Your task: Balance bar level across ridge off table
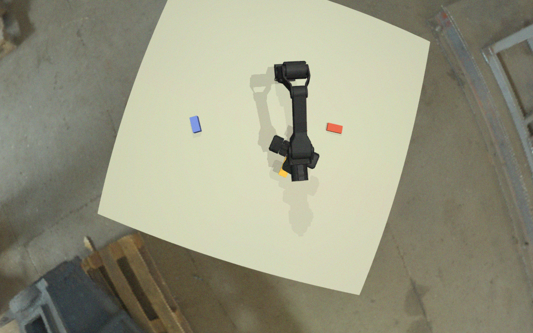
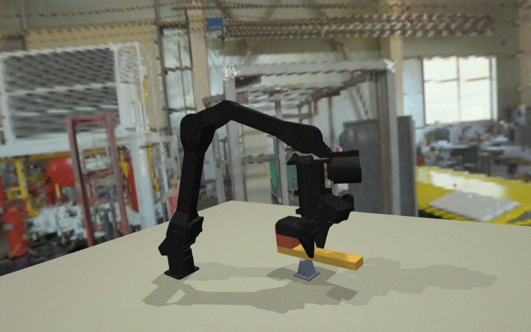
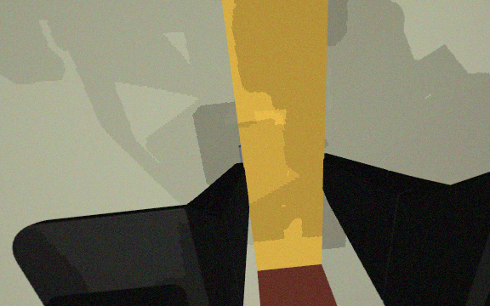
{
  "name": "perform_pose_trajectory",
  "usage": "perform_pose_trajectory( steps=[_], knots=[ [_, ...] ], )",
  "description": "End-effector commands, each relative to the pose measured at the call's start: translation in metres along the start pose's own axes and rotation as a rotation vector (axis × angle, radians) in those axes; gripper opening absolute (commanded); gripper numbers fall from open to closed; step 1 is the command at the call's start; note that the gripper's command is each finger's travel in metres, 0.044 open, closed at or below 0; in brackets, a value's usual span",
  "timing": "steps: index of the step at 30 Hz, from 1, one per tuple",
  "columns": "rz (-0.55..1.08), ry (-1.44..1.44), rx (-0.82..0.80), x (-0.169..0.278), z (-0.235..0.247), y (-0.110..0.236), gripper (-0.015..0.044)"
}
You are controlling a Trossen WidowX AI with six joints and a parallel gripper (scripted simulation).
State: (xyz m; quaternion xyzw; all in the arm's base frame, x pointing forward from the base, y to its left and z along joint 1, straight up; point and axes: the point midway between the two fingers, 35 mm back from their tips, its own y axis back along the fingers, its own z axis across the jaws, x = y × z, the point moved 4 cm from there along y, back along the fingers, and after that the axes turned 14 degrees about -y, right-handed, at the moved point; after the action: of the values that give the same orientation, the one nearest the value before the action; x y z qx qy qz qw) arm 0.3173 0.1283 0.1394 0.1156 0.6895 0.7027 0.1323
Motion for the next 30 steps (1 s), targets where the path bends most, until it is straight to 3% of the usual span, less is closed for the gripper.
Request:
perform_pose_trajectory(
  steps=[1,30],
  knots=[
    [-0.003,0.001,0.002,-0.0003,-0.0002,-0.0006,0.0000],
    [-0.003,0.001,0.002,-0.0002,-0.0002,-0.0032,0.0000]
  ],
)
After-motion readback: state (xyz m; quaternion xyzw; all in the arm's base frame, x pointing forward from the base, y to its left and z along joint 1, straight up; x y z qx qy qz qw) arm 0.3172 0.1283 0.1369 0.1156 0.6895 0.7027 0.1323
